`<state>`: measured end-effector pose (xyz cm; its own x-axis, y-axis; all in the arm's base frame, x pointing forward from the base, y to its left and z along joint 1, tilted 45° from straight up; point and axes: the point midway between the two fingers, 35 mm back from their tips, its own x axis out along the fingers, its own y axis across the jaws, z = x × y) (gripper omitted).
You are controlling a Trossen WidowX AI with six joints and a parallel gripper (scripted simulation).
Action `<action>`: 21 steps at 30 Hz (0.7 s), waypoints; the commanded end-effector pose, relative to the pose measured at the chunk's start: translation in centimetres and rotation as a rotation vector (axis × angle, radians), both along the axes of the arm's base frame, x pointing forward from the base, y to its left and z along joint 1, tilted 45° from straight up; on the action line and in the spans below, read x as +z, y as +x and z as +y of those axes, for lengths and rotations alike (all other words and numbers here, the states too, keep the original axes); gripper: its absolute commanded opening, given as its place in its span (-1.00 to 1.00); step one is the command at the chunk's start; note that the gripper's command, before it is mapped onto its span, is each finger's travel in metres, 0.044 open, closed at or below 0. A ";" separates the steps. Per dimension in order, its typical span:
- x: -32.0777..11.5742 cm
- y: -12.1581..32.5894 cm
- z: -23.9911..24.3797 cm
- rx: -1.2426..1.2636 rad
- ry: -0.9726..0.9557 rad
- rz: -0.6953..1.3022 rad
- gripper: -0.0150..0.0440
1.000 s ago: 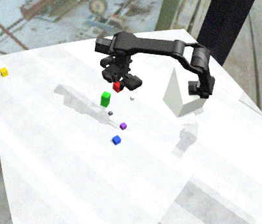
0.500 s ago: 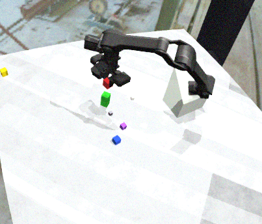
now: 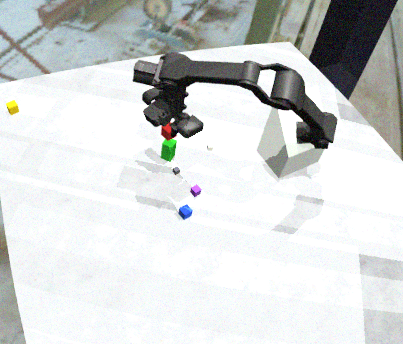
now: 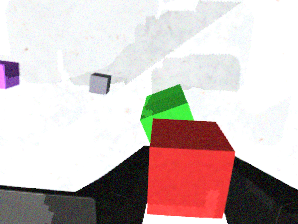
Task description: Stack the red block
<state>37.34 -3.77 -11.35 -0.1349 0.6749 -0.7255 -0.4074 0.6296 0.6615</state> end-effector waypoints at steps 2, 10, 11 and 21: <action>-1.5 -0.5 1.6 -0.004 0.006 0.008 -0.49; -1.7 -0.6 1.8 -0.004 0.006 0.008 -0.49; -1.7 -0.6 1.8 -0.004 0.006 0.008 -0.49; -1.8 -0.6 1.9 -0.004 0.006 0.008 -0.49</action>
<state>36.77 -1.98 -13.09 -0.1400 0.6772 -0.7224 -0.4050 0.6266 0.6659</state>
